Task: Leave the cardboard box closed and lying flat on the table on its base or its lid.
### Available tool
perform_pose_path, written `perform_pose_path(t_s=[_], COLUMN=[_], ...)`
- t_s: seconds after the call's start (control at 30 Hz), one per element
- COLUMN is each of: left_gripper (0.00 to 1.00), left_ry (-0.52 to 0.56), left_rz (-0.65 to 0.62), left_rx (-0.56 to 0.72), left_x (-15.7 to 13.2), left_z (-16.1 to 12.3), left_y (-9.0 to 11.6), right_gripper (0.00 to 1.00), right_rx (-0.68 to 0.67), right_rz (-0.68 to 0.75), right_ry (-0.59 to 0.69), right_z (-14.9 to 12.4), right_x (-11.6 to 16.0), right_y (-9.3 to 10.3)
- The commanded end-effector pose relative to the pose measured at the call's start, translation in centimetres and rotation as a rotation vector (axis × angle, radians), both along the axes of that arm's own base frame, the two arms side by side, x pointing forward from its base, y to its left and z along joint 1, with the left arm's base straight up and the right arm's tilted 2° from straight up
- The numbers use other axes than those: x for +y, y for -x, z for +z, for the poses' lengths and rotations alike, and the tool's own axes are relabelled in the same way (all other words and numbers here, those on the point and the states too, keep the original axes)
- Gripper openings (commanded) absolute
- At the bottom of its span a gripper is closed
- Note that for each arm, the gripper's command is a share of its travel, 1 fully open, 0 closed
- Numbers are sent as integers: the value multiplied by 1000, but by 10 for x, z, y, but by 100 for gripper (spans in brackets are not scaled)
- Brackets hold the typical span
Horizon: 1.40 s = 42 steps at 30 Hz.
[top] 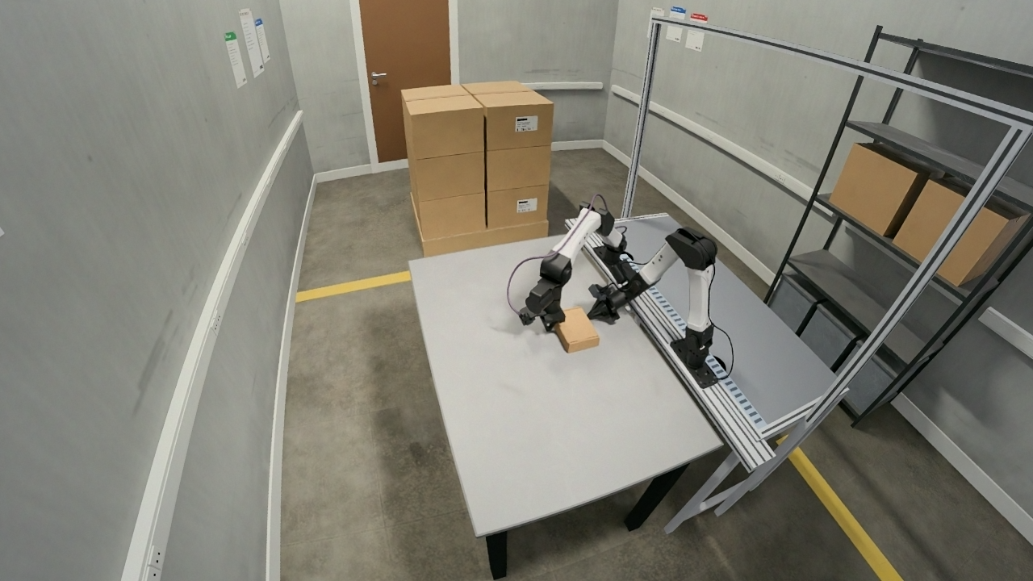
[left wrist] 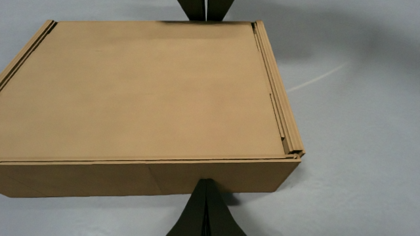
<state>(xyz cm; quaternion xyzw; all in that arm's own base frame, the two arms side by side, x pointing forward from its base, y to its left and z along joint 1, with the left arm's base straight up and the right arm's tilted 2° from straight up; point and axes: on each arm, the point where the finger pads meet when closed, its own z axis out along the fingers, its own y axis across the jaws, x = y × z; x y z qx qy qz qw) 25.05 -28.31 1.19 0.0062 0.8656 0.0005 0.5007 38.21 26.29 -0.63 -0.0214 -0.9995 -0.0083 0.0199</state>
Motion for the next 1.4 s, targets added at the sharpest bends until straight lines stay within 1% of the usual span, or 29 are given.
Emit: perform_pose_path(t_s=[0.0, 1.2, 1.23, 1.27, 1.37], left_gripper=[1, 1, 1, 1, 1], left_ry=[13, 13, 30, 13, 13], left_rz=[3, 3, -2, 3, 3], left_rx=[-6, -6, -8, -6, -6], left_x=[-1, -1, -3, -1, -1], left_z=[5, 6, 13, 6, 6], left_y=[-2, -1, 2, -1, -1], right_gripper=[1, 1, 1, 1, 1], right_rx=[-45, -45, -45, -45, -45], right_rz=[-13, -13, -13, -13, -13], right_ry=[-32, -32, -32, -32, -32], right_z=[24, 24, 24, 24, 24], right_x=[0, 0, 0, 0, 0], right_y=[-7, -7, -7, -7, -7])
